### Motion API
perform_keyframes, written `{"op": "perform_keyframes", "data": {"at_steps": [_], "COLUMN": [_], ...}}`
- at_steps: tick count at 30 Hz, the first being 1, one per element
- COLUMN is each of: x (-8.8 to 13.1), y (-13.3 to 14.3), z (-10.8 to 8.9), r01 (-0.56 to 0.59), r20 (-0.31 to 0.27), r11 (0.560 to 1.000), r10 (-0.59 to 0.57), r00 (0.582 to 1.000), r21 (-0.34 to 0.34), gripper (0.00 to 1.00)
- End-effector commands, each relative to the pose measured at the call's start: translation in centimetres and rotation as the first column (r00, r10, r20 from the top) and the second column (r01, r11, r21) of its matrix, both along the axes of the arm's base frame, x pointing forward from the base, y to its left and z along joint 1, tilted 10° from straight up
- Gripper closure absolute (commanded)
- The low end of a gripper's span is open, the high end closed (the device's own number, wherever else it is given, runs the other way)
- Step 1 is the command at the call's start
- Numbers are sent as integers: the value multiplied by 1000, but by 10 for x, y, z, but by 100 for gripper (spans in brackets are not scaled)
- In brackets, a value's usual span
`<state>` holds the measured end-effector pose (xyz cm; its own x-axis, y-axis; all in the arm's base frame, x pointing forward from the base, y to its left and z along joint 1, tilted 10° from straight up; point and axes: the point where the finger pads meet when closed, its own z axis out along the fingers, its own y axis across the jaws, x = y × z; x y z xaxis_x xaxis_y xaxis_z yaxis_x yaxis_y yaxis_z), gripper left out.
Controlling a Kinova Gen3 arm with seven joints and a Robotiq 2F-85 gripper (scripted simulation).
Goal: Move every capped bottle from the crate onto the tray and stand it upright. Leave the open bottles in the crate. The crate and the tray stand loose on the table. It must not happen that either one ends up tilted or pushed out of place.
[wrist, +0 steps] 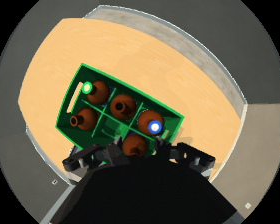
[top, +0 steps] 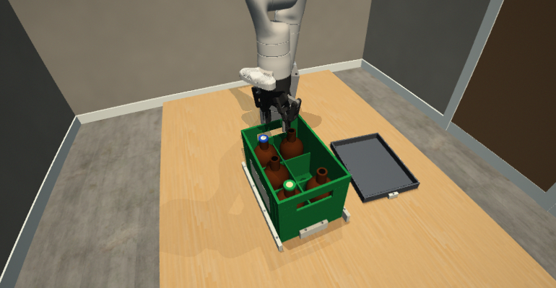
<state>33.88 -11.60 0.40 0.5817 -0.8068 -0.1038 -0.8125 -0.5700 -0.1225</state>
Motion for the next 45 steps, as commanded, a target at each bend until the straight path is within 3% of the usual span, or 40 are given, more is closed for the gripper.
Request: {"op": "perform_keyframes", "data": {"at_steps": [1,8,25,45], "x": [-6,-16,-21,-16], "y": [-11,-32,-37,-36], "z": [-3,-8,-9,-32], "r01": [-5,-94,-272,-267], "r20": [1,15,43,45], "r11": [1000,996,962,964], "r10": [5,94,272,267], "r00": [1000,995,961,963], "r21": [4,1,-10,-15], "gripper": [40,40,40,40]}}
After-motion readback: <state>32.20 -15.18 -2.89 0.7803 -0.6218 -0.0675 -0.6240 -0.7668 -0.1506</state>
